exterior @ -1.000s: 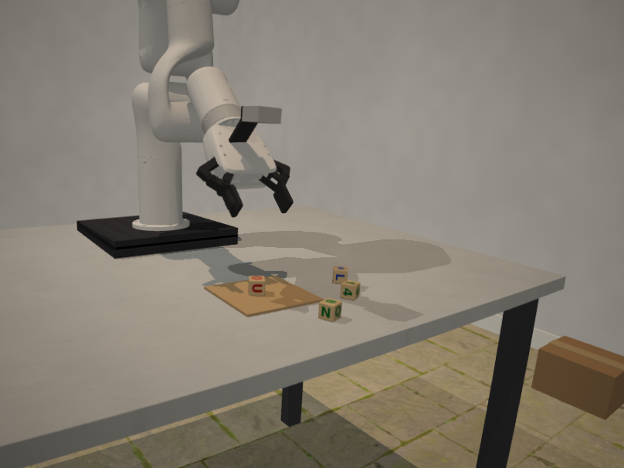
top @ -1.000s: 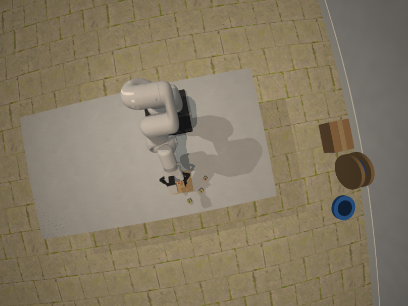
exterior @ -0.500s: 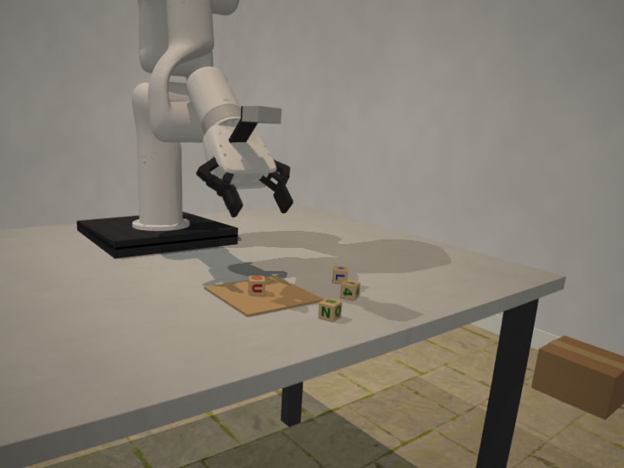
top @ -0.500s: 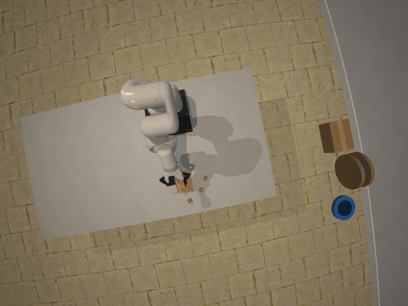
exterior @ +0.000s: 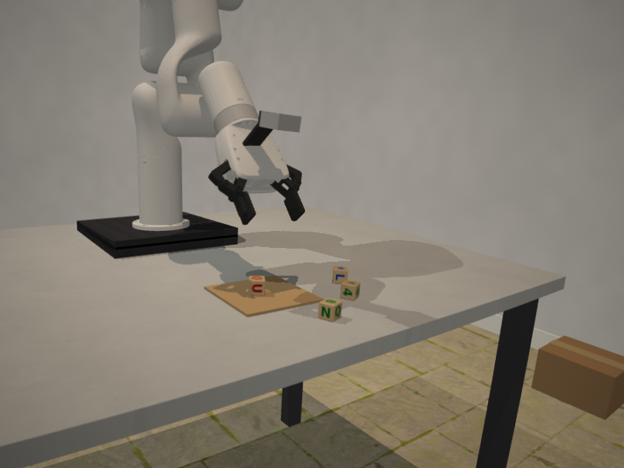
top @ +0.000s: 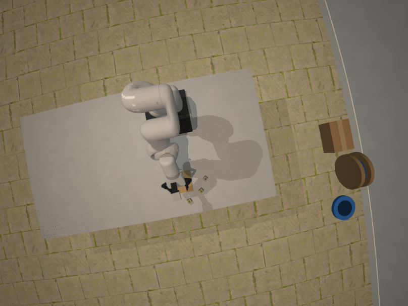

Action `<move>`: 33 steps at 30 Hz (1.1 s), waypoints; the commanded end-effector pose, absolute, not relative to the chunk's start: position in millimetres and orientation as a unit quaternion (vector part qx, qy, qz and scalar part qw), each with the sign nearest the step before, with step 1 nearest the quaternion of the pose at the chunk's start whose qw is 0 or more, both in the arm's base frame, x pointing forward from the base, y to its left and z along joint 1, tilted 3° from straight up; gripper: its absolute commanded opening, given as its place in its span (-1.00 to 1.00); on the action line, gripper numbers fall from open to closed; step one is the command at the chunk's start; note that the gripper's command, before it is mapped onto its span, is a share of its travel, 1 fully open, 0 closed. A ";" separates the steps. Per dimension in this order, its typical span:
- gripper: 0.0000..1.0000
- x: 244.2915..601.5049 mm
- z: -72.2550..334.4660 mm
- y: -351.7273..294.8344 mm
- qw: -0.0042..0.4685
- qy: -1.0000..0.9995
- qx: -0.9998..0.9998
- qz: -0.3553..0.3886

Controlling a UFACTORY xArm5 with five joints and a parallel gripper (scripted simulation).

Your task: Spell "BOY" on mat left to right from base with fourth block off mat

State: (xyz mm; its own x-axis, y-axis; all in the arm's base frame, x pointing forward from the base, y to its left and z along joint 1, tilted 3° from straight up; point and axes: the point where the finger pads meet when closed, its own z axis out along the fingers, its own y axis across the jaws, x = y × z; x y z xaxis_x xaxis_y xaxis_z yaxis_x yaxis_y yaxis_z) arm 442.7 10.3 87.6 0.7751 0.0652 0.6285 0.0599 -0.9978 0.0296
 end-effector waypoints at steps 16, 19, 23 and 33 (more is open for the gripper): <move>1.00 511.3 68.9 24.1 0.009 0.094 0.977 0.191; 1.00 511.3 68.9 24.1 0.009 0.094 0.977 0.191; 1.00 524.6 69.5 28.6 0.009 0.114 0.982 0.149; 1.00 538.3 74.8 35.0 0.007 0.140 0.986 0.088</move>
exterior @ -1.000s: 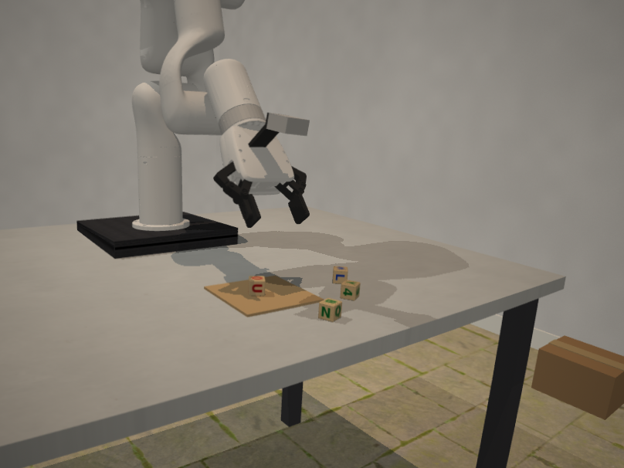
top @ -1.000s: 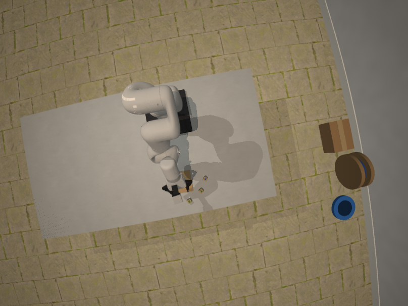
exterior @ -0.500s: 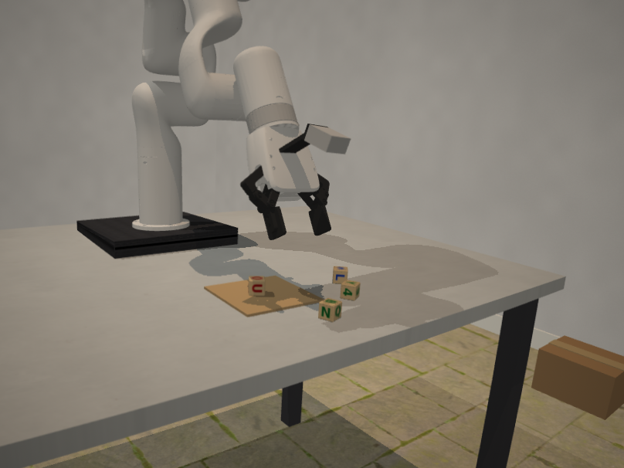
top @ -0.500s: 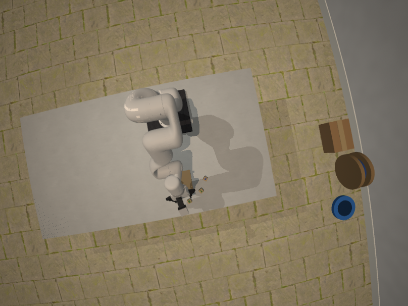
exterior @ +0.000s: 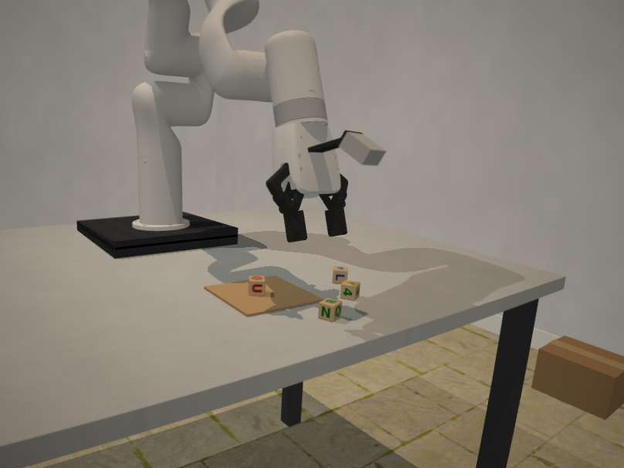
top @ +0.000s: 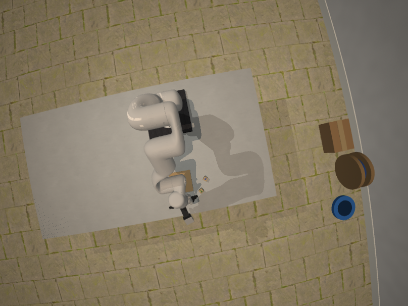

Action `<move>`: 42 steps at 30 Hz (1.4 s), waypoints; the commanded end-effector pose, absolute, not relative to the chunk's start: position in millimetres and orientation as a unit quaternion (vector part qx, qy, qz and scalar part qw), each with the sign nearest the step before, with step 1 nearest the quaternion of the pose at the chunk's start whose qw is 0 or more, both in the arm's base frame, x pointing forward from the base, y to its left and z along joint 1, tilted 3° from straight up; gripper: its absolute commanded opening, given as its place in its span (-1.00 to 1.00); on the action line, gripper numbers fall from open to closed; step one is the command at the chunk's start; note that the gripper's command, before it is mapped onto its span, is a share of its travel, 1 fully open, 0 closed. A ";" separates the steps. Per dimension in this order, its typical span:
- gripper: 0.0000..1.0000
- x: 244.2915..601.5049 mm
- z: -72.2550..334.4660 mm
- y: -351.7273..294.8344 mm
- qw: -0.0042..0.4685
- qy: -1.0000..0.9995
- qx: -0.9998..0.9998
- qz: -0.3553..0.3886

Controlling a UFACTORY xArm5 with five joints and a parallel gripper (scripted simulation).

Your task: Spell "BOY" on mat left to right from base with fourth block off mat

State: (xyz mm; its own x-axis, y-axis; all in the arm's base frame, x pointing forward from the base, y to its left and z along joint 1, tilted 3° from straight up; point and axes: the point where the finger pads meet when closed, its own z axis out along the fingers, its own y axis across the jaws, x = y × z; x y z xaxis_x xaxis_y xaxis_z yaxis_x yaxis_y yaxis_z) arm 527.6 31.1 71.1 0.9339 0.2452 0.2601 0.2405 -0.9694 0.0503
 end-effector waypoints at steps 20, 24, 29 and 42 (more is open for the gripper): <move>1.00 548.0 94.4 44.9 -0.001 0.183 0.983 -0.012; 1.00 548.1 96.9 45.8 -0.002 0.187 0.982 -0.021; 1.00 548.1 97.0 45.8 -0.002 0.187 0.982 -0.021; 1.00 548.1 97.0 45.8 -0.002 0.187 0.982 -0.021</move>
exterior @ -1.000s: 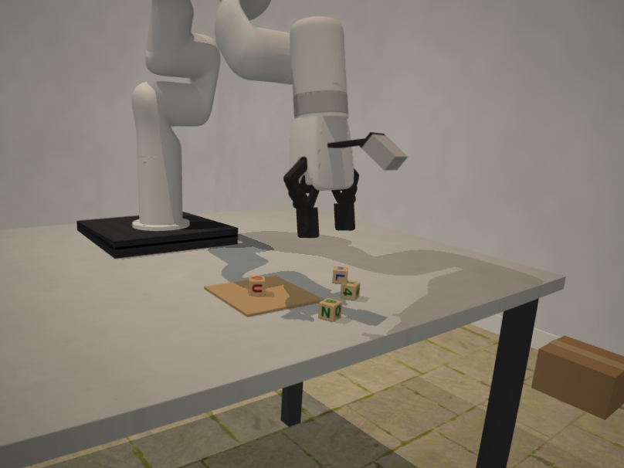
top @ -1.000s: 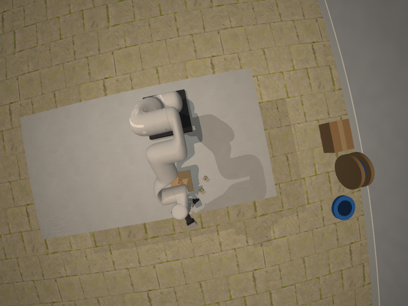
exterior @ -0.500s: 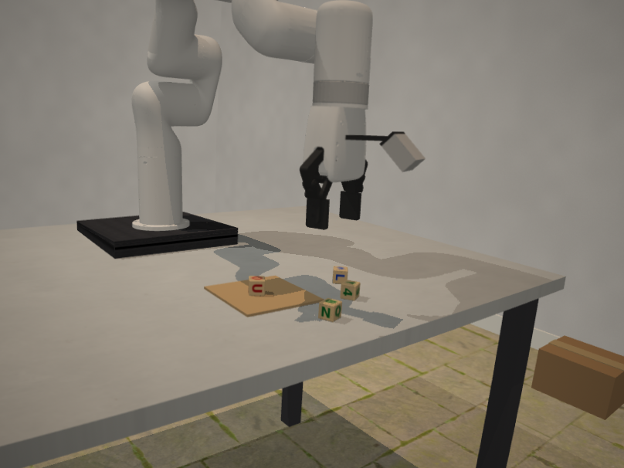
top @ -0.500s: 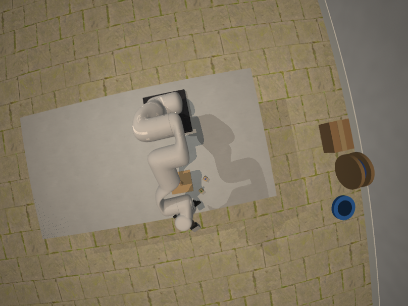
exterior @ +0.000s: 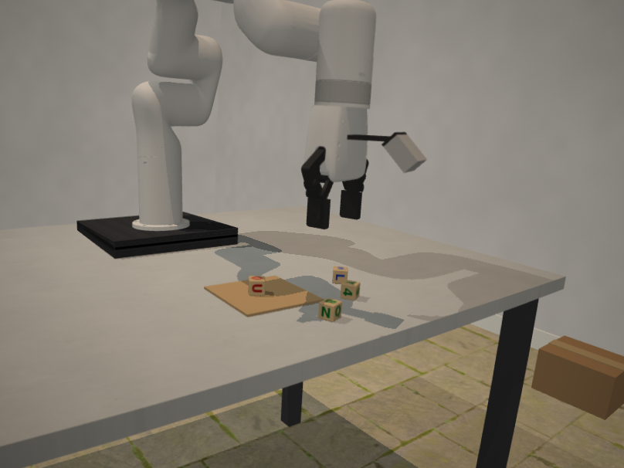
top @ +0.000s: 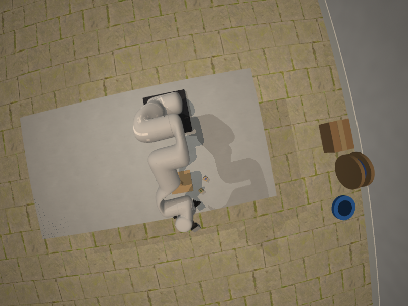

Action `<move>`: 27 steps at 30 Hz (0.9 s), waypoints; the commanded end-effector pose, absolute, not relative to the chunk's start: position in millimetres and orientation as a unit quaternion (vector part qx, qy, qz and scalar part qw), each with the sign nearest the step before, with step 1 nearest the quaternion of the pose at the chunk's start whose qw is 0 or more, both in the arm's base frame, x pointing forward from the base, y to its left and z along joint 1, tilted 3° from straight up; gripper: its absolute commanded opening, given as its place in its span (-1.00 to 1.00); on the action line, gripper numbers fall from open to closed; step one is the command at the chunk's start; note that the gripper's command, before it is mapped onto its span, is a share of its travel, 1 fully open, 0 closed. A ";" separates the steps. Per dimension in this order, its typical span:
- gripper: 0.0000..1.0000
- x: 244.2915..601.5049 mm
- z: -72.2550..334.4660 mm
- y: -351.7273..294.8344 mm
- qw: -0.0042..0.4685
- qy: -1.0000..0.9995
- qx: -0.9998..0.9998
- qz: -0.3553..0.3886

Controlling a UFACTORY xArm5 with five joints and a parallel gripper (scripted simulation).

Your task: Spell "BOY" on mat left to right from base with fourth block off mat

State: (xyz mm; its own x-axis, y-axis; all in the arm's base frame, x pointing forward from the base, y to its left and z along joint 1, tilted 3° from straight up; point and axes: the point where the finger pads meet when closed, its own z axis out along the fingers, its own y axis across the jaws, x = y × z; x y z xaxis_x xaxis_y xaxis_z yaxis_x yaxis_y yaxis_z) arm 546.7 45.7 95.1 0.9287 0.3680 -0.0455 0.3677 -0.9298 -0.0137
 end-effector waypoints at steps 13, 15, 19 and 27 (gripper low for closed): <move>1.00 548.1 96.4 45.8 0.003 -0.216 -0.976 0.021; 1.00 548.1 96.0 45.8 0.003 -0.232 -0.973 0.021; 1.00 548.1 95.1 45.8 0.004 -0.275 -0.961 0.021; 1.00 548.2 93.2 45.8 0.006 -0.360 -0.933 0.021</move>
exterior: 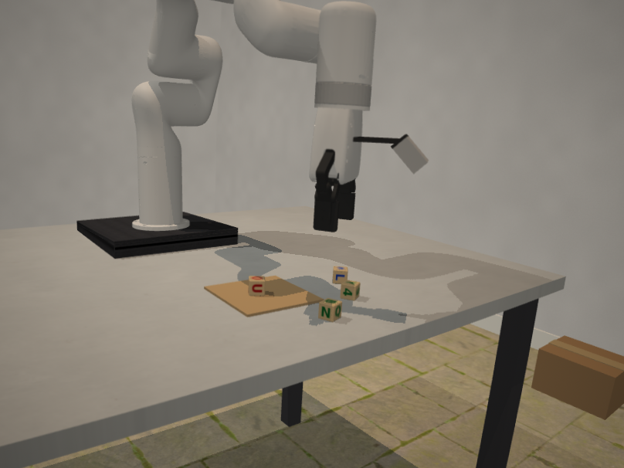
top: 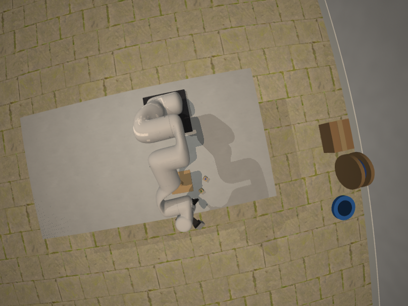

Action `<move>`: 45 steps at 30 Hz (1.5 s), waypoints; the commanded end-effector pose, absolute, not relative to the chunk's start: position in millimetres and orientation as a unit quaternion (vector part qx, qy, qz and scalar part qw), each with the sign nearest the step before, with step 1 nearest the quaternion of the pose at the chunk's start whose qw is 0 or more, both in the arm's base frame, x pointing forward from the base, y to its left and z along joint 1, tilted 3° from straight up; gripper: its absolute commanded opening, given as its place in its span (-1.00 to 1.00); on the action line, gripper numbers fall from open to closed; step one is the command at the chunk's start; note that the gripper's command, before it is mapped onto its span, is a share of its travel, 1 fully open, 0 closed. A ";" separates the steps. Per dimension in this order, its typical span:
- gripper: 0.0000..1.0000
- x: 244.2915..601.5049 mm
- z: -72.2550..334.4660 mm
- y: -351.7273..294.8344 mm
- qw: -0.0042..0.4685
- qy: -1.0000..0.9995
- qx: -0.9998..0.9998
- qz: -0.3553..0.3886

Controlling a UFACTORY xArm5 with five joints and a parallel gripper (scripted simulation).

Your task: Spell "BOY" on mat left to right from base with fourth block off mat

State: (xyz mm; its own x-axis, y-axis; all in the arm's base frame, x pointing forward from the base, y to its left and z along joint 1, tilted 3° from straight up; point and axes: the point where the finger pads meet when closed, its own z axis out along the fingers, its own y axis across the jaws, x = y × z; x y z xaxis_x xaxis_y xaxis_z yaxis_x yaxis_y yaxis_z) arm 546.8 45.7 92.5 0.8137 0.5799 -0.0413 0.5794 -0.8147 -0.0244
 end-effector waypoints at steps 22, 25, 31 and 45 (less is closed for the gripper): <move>1.00 548.4 88.6 45.8 0.011 -0.557 -0.830 0.019; 1.00 548.4 88.0 45.8 0.011 -0.582 -0.813 0.019; 1.00 548.4 86.6 45.8 0.012 -0.633 -0.774 0.018; 1.00 548.5 83.7 45.8 0.015 -0.737 -0.676 0.016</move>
